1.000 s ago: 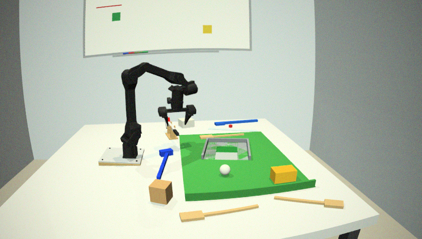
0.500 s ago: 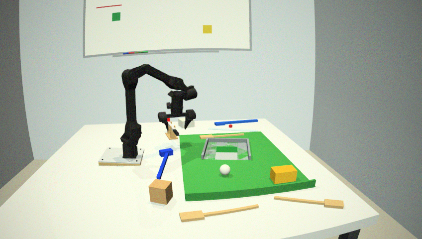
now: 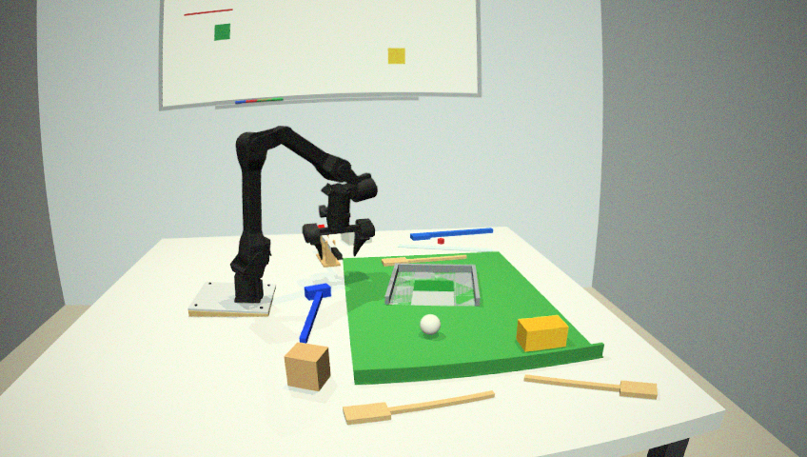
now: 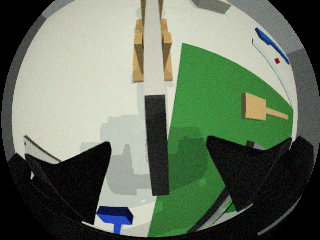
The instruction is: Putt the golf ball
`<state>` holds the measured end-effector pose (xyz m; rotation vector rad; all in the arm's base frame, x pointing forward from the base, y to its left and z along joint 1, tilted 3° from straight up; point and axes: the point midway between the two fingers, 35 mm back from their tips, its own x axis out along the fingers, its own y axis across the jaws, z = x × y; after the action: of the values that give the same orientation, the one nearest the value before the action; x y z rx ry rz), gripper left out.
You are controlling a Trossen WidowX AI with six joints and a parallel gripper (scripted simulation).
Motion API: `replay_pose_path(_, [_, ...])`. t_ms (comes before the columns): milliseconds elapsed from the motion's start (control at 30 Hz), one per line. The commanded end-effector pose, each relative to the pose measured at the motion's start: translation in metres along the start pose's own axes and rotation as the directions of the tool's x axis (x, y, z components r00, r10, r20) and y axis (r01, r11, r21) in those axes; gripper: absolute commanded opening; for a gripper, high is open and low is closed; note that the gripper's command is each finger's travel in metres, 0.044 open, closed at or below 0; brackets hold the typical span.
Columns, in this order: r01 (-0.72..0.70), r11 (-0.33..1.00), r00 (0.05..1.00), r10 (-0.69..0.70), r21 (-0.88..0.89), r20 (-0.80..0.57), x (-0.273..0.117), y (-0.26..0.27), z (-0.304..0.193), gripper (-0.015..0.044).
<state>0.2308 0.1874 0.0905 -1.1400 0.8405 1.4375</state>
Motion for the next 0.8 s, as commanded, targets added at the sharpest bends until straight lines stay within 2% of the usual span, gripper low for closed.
replay_pose_path(0, [-0.007, 1.000, 1.000, 0.007, -0.002, -0.009, 0.008, 0.002, -0.004, 0.0440])
replay_pose_path(367, [-0.007, 1.000, 1.000, 0.007, -0.002, -0.009, 0.019, 0.002, -0.007, 0.0440])
replay_pose_path(767, [-0.004, 1.000, 1.000, 0.004, 0.001, -0.002, 0.016, 0.001, -0.005, 0.0125])
